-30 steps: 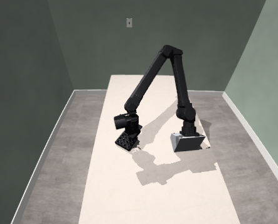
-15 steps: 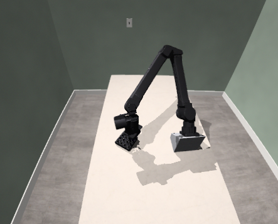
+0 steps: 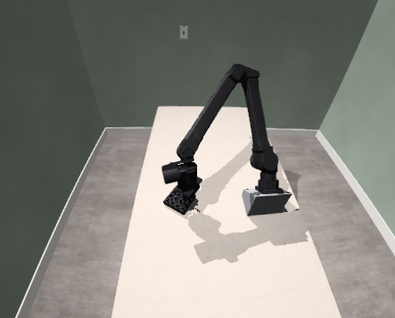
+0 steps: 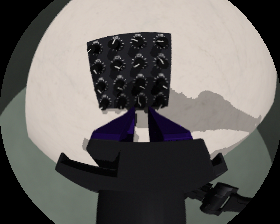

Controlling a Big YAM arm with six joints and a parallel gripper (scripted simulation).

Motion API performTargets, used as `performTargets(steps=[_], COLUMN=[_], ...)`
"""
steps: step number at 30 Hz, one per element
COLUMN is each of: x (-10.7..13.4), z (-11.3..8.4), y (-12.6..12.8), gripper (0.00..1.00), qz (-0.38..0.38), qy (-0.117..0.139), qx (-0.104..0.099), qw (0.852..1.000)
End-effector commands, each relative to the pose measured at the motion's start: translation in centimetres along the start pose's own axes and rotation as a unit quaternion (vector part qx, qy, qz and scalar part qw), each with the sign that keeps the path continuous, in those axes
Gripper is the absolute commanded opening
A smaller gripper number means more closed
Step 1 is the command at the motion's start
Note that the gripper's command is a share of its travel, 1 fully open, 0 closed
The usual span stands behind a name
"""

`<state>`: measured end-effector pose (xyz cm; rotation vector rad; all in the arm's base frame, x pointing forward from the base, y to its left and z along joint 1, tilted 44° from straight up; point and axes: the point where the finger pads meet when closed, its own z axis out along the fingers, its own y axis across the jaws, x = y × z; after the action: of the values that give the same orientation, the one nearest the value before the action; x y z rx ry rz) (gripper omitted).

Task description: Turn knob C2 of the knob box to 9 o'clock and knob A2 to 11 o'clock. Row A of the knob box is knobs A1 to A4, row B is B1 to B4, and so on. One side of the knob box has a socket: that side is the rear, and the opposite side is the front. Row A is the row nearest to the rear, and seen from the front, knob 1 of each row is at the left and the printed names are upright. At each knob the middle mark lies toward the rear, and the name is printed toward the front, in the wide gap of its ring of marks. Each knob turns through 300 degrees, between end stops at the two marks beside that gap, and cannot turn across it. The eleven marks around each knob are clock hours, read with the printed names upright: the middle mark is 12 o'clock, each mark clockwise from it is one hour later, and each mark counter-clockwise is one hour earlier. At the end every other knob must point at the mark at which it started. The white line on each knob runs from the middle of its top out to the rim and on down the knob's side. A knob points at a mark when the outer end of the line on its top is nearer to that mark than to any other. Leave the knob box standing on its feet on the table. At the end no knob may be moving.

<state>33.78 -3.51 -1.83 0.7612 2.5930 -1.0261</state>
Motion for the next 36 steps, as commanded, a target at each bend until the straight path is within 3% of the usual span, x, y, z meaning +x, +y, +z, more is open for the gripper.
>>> performTargets(steps=[1, 28, 36], x=[-0.9, -0.9, -0.3], z=[-0.7, -0.7, 0.6], y=[1.3, 1.3, 0.2], gripper=[0.18, 0.18, 0.18], qz=[0.008, 0.008, 0.002], qy=[-0.012, -0.012, -0.001], qx=[-0.012, -0.012, -0.001], qw=[1.0, 1.0, 1.0])
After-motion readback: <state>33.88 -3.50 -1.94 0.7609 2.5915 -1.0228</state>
